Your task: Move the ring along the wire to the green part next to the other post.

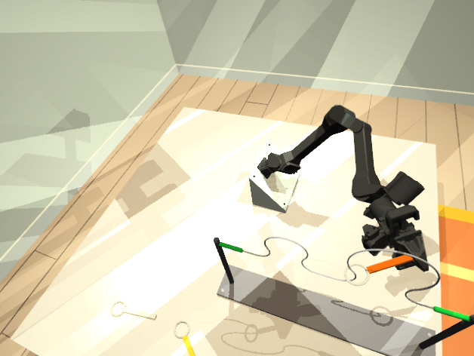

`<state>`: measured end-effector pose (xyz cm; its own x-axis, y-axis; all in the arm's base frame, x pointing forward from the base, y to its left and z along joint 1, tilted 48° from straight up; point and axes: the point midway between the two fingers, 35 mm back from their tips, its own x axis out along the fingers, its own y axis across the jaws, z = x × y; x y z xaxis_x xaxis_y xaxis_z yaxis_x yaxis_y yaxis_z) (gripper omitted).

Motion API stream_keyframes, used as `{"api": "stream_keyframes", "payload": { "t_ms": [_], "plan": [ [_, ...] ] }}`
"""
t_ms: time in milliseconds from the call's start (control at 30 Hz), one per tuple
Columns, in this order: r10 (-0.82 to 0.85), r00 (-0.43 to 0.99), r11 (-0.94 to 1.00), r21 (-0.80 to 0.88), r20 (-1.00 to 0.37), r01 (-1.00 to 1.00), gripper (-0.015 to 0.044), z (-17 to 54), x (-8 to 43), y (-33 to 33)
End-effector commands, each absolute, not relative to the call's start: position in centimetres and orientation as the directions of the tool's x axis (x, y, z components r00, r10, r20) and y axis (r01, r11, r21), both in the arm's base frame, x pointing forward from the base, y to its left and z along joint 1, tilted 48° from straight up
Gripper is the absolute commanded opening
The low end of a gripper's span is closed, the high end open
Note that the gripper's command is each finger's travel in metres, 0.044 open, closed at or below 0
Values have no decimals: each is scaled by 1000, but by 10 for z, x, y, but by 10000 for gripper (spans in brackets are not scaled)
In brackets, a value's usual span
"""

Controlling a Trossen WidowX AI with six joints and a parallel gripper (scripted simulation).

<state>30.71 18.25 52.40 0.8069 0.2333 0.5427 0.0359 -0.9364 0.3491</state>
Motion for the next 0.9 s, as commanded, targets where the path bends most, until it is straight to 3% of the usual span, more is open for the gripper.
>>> {"api": "stream_keyframes", "payload": {
  "t_ms": [0, 867],
  "plan": [
    [284, 800, -896, 443, 528, 25, -150, 514, 307, 198],
    [546, 761, -464, 883, 351, -74, -150, 441, 299, 260]
  ]
}}
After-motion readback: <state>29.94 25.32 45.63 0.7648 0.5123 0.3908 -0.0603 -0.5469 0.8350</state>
